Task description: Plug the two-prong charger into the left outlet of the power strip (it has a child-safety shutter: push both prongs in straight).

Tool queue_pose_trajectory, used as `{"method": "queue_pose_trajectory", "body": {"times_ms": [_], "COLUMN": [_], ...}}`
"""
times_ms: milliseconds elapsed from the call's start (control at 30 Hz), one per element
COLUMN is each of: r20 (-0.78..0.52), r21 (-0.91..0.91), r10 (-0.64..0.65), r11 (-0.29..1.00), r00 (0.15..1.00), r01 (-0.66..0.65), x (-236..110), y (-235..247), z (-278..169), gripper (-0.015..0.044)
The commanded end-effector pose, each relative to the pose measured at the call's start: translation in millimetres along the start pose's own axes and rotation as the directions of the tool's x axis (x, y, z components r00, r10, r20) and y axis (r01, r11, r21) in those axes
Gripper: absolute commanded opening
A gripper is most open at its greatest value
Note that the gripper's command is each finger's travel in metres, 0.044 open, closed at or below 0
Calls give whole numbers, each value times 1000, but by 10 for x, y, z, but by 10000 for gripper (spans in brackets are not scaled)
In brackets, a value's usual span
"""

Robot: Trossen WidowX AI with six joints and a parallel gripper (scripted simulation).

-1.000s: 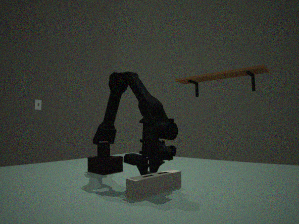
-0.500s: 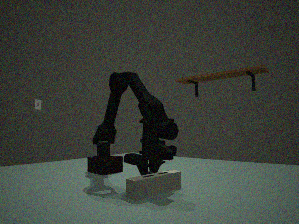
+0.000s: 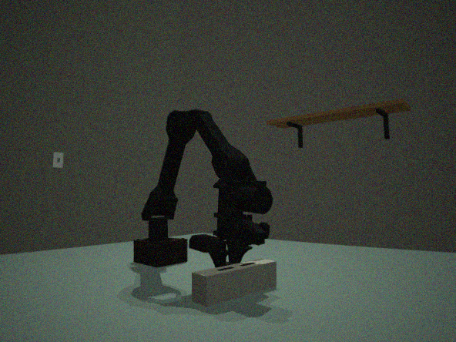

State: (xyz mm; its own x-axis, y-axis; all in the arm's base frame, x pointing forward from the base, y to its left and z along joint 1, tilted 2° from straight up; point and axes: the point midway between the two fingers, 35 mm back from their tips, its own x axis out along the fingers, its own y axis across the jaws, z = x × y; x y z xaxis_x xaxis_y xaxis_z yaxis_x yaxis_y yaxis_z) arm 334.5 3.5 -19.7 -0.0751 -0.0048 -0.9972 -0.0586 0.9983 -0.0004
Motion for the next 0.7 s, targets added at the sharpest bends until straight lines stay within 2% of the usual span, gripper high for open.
{"method": "queue_pose_trajectory", "body": {"times_ms": [0,667], "r20": [3,3], "r21": [5,5], "r10": [4,4], "r11": [1000,1000], "r00": [1000,1000], "r01": [-4,-4], "x": [-14,-15], "y": [6,5], "z": [9,22], "gripper": [0,0]}}
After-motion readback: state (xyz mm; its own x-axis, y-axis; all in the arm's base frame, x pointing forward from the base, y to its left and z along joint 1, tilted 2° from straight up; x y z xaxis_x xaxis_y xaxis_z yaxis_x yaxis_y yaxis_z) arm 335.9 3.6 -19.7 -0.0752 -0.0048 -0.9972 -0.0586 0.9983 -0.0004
